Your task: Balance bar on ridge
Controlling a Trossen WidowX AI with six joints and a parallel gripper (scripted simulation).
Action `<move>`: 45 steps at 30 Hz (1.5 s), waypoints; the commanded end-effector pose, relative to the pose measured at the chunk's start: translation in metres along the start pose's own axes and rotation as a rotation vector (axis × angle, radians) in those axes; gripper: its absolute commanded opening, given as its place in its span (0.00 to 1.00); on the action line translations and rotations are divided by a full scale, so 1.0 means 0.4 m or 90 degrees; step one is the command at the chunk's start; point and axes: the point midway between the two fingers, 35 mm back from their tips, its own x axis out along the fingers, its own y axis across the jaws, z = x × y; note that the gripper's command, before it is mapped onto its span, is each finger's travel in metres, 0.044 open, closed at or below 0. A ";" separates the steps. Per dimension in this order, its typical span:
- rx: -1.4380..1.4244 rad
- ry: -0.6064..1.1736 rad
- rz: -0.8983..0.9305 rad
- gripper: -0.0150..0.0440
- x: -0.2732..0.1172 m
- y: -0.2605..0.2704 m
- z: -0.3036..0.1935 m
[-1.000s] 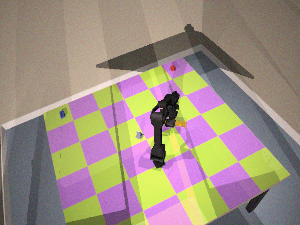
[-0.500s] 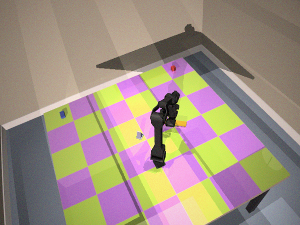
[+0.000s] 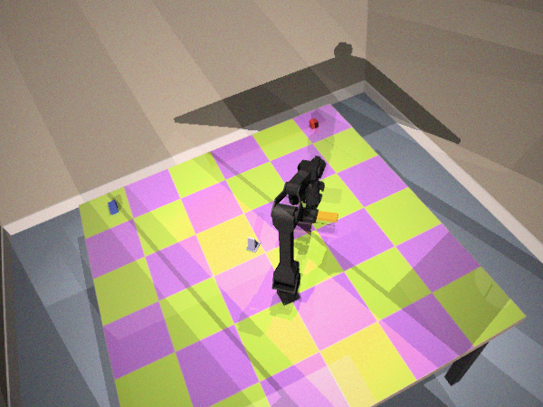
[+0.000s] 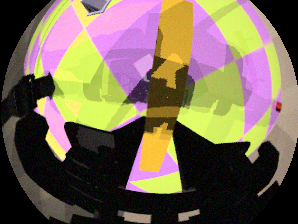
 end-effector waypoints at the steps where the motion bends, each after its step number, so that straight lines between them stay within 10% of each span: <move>1: -0.001 0.002 -0.009 0.25 -0.035 -0.003 -0.001; 45: -0.314 0.000 -0.007 0.25 -0.162 0.098 0.208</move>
